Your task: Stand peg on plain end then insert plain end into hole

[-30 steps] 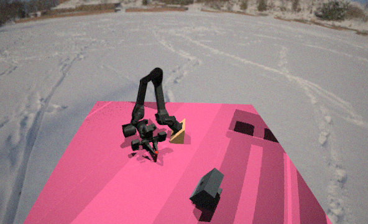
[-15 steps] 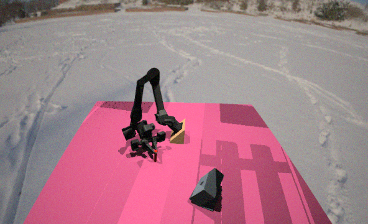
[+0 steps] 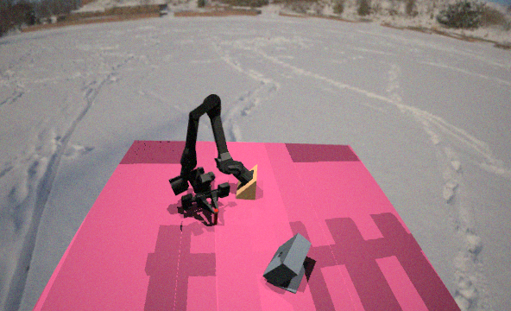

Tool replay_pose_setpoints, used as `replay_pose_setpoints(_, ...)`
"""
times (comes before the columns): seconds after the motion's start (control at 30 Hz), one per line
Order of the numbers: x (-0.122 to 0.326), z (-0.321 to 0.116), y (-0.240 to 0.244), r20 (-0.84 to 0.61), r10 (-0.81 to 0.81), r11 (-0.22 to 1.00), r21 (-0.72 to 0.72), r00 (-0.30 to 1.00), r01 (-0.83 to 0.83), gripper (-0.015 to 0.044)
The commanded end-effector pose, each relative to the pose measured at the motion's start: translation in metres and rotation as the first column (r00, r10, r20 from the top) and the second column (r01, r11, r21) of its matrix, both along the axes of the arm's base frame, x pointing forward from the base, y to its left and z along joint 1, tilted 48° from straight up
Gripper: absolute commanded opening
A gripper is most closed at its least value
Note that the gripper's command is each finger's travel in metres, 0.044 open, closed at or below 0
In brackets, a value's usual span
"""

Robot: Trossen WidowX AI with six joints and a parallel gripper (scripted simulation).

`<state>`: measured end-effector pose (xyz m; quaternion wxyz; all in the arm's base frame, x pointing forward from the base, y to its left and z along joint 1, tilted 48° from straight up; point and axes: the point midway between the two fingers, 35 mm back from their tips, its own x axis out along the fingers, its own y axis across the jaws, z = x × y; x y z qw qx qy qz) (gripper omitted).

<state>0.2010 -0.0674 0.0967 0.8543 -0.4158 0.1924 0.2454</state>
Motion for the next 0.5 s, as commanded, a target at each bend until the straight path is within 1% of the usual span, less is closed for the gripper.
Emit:
replay_pose_setpoints(0.0, -0.0006, 0.0, -0.0006, 0.0, 0.0, 1.0, -0.002, 1.0, 0.0, 0.0051)
replay_pose_setpoints(0.47, -0.0036, -0.0007, -0.0031, 0.01, 0.012, 1.0, 0.006, 1.0, -0.012, 0.0051)
